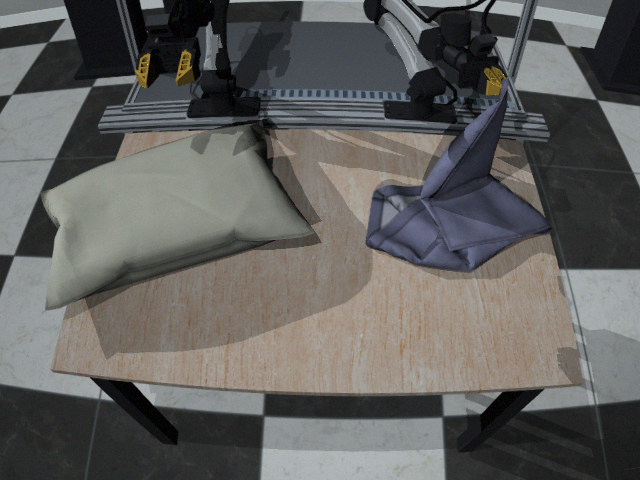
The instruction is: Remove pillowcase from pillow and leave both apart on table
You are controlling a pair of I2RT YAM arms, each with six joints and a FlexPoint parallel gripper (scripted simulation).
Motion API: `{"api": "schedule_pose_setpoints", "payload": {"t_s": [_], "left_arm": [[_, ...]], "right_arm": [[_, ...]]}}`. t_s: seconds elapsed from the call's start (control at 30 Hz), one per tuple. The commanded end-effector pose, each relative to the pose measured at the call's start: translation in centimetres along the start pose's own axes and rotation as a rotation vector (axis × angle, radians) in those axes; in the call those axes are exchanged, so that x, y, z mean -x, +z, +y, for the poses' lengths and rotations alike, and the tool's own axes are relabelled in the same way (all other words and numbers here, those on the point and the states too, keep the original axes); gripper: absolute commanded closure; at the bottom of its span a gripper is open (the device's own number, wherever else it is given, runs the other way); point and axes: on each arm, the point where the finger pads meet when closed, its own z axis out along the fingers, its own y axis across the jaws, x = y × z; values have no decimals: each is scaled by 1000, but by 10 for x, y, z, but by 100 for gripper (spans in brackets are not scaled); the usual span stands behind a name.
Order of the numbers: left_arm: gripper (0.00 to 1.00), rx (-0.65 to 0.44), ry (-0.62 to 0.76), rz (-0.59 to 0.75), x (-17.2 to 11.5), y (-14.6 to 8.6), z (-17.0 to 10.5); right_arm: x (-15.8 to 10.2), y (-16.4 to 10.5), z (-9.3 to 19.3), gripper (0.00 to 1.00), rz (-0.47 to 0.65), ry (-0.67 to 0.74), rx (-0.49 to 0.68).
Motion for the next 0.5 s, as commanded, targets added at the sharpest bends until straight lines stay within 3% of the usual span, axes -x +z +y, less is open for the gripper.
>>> {"api": "schedule_pose_setpoints", "payload": {"t_s": [0.0,0.2,0.37,0.4,0.47], "left_arm": [[100,11,9,122,-16,-6,4],[100,18,8,183,-26,-20,5],[100,22,10,150,-22,-19,6],[100,23,7,178,-36,-20,6],[100,23,7,178,-36,-20,6]], "right_arm": [[13,-9,3,40,-36,-6,11],[13,-9,3,40,-36,-6,11],[13,-9,3,40,-36,-6,11],[13,-9,3,40,-36,-6,11],[13,-9,3,40,-36,-6,11]]}}
